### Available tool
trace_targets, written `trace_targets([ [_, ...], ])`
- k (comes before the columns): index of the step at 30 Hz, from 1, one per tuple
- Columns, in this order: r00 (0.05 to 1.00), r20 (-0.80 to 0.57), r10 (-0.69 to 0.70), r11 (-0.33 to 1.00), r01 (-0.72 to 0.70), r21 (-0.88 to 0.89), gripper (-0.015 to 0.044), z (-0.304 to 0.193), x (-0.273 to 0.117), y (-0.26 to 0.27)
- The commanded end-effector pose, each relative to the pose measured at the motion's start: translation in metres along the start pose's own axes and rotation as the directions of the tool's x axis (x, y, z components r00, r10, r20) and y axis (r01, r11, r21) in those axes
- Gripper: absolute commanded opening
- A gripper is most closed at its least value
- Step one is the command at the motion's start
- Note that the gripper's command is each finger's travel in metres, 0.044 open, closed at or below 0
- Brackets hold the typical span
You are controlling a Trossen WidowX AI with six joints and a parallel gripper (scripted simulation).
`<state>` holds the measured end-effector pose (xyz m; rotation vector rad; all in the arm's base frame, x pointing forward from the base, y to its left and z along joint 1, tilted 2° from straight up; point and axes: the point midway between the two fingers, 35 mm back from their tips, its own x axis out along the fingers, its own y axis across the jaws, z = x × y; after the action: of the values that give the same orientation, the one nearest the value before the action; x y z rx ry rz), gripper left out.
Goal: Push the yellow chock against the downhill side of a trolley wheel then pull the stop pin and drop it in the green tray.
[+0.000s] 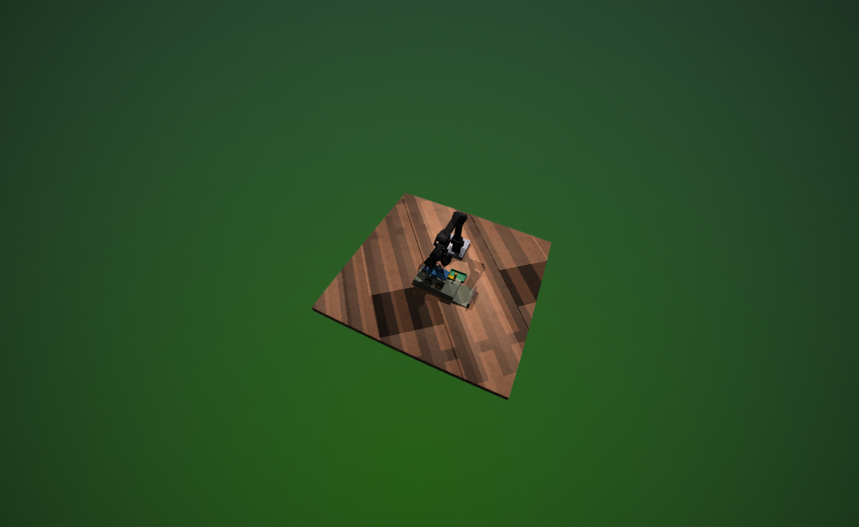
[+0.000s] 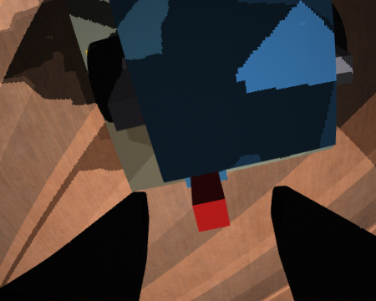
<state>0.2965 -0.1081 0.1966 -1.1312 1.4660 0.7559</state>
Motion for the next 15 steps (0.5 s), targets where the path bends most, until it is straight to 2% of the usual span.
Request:
trace_targets([
  [1, 0.999, -0.034, 0.014, 0.987, -0.019, -0.157, 0.0190, -0.0215, 0.0017, -0.0034],
  [15, 0.999, -0.038, 0.016, 0.983, -0.023, -0.180, 0.0190, -0.0246, 0.0071, -0.0036],
])
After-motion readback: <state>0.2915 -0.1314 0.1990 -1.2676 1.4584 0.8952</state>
